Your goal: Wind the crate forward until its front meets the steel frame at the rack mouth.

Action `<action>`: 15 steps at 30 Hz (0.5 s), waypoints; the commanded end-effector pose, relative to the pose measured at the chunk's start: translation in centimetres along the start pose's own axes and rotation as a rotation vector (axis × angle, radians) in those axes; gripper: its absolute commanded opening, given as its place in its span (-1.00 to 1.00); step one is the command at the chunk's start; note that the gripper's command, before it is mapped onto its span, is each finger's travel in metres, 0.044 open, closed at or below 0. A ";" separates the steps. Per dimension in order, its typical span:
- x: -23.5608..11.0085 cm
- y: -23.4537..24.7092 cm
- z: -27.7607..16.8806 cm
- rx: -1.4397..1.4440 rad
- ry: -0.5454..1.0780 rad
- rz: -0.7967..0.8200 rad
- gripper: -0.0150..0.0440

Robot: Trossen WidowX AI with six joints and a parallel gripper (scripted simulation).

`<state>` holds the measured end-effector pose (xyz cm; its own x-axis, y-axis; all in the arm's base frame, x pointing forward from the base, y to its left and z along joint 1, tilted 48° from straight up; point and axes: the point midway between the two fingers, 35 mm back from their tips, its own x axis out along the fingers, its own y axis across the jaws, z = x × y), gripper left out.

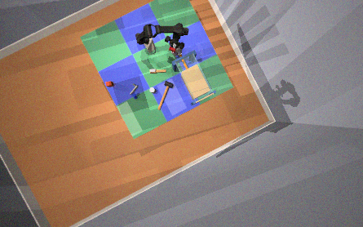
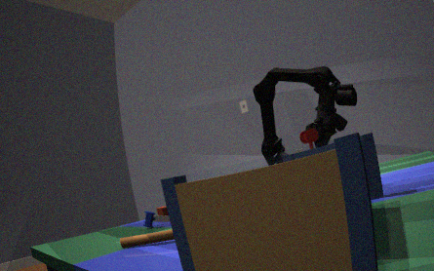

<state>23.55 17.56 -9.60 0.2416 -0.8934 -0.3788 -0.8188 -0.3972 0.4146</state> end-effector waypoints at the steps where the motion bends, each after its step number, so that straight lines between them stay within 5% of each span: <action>1: -0.3 0.2 0.1 0.015 0.040 -0.027 -0.49; 15: 1.4 0.2 0.7 0.016 0.042 -0.027 -0.49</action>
<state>23.28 16.66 -10.40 0.2761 -0.8924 -0.3568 -0.8211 -0.4120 0.3950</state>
